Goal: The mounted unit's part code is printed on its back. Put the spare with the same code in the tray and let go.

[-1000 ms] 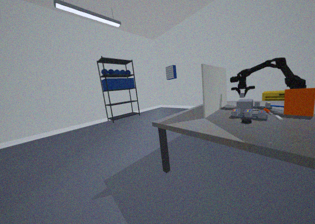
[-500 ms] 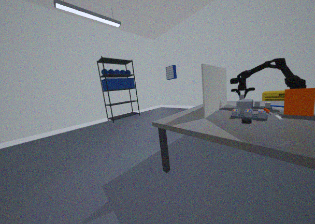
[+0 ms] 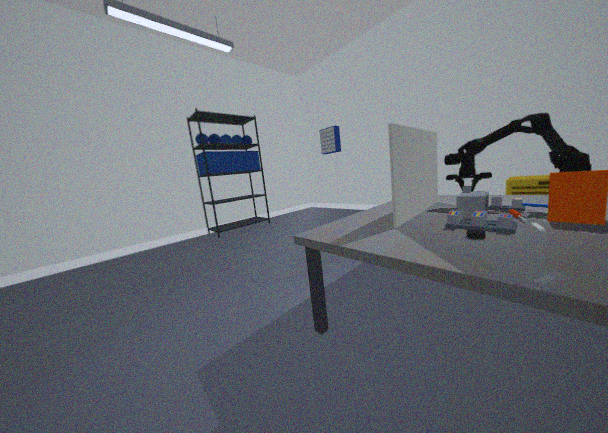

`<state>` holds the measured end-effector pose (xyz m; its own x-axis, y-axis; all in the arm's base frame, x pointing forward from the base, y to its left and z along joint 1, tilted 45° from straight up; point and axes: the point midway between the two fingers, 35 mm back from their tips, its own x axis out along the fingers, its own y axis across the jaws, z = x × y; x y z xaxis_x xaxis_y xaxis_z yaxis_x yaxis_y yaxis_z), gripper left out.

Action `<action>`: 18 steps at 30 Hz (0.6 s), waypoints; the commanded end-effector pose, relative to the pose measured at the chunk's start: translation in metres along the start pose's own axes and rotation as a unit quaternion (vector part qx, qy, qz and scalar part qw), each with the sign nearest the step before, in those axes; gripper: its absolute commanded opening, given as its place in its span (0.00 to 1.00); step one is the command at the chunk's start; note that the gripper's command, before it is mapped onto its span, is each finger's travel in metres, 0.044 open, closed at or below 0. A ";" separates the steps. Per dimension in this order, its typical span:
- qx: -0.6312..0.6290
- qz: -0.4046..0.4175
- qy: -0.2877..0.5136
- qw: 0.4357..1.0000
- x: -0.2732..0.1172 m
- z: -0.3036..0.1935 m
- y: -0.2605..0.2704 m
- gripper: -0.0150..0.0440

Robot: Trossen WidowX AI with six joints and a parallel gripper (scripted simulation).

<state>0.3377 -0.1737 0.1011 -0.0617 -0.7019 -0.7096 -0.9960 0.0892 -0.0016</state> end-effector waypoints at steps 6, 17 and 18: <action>-0.002 0.000 -0.001 1.000 0.011 0.001 0.001 0.25; -0.002 0.000 0.000 1.000 0.022 0.000 0.002 0.25; -0.002 0.000 0.000 1.000 0.023 0.000 0.002 0.25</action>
<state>0.3352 -0.1871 0.0884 -0.0618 -0.7036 -0.7079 -0.9960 0.0892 -0.0017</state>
